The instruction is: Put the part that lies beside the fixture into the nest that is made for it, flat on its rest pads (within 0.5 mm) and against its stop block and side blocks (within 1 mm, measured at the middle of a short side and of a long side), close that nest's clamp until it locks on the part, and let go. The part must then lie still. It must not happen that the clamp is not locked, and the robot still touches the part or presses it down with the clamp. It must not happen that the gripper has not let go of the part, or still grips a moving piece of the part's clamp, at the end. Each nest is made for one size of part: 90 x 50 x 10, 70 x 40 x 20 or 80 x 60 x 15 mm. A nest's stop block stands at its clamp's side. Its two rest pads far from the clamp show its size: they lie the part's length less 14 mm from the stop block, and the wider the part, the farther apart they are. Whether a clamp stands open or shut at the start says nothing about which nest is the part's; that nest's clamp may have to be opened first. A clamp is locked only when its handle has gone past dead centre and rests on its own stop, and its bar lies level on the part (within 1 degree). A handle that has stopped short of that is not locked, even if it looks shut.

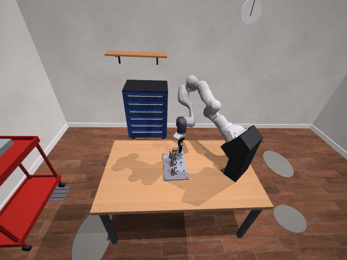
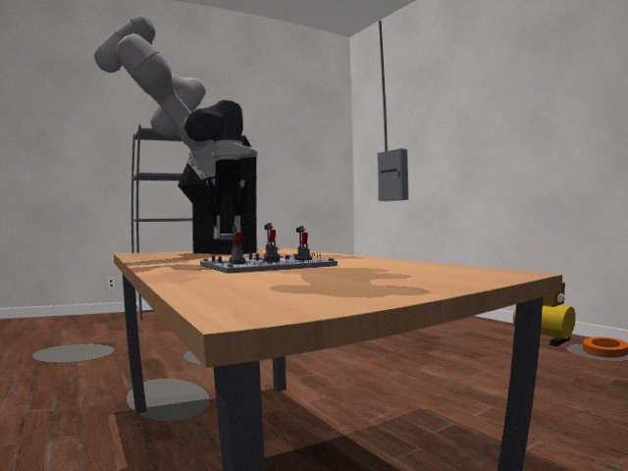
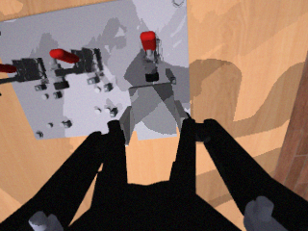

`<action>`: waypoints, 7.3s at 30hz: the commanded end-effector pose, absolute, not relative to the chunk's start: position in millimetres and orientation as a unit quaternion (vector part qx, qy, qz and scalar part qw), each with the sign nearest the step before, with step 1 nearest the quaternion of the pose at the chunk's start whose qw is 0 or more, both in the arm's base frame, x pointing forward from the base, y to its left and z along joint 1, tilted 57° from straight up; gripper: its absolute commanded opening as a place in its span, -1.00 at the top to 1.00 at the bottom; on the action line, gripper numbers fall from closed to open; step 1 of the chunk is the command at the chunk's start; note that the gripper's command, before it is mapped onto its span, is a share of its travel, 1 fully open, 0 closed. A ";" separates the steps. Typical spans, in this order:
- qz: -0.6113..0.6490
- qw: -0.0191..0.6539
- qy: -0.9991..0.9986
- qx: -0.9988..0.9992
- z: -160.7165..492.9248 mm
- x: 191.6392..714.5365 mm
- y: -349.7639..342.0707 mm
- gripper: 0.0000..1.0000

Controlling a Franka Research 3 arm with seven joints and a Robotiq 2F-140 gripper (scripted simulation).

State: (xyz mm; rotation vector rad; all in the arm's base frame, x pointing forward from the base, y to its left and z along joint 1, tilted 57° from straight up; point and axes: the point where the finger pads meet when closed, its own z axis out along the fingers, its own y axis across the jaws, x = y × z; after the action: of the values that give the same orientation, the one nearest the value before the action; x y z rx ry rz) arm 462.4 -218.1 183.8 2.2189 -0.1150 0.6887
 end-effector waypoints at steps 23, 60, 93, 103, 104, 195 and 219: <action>0.274 0.393 -0.049 0.877 183.5 462.0 -216.9 1.00; 0.274 0.393 -0.049 0.877 183.4 461.8 -217.0 1.00; 0.276 0.392 -0.053 0.876 183.4 461.8 -217.0 1.00; 0.276 0.392 -0.053 0.876 183.5 461.9 -216.9 1.00; 0.276 0.392 -0.053 0.876 183.5 461.9 -216.9 1.00; 0.276 0.391 -0.053 0.876 176.2 468.9 -226.7 1.00; 0.276 0.391 -0.053 0.876 159.0 484.9 -250.1 1.00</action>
State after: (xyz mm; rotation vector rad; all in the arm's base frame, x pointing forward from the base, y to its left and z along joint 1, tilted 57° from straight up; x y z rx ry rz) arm 481.9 -250.3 161.9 2.2168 -0.1190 0.6811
